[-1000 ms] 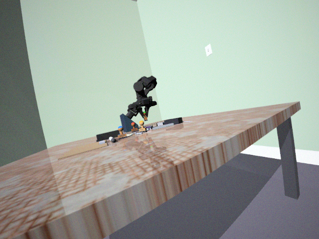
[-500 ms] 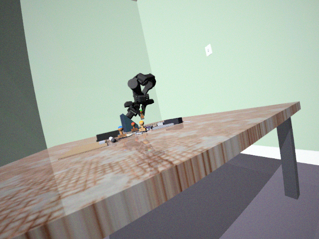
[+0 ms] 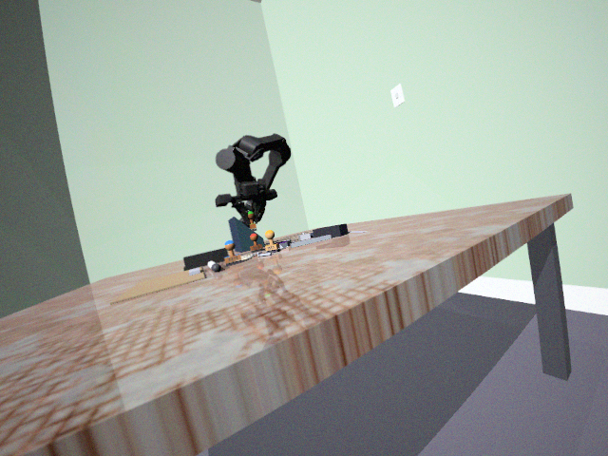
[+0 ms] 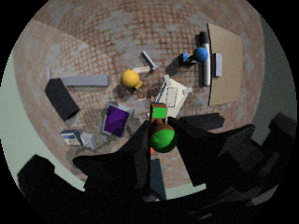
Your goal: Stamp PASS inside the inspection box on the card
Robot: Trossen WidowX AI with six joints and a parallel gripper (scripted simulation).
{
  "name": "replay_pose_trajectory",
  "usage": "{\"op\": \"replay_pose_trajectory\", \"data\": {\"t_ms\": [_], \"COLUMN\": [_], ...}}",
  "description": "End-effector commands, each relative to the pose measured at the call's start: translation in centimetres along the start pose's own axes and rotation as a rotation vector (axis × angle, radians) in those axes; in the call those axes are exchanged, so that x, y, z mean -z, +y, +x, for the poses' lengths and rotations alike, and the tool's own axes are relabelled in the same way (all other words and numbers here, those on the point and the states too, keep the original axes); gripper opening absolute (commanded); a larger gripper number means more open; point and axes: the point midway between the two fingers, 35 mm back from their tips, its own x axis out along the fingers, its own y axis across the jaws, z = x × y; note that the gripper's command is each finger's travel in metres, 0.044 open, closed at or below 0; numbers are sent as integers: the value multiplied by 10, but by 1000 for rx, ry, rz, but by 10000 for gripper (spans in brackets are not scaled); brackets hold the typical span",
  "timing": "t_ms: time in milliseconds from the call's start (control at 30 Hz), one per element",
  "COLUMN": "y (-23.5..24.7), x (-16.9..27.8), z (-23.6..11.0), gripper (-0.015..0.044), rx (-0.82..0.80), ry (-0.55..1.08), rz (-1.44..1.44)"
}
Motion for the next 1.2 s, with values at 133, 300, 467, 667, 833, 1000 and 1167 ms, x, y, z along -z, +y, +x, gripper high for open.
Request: {"op": "replay_pose_trajectory", "data": {"t_ms": [133, 300, 467, 667, 833, 1000, 1167], "y": [-43, -51, -51, -51, -51, -51, -51], "x": [-3, -3, -3, -3, -3, -4, -4], "z": [4, 4, 6, 10, 13, 17, 20], "gripper": [0, 0, 0, 0, 0, 0, 0], "rx": [-1, -2, -1, -1, 0, 0, 1], "ry": [2, 1, 1, 0, -1, -2, -2], "rz": [-10, -12, -12, -11, -11, -11, -11]}}
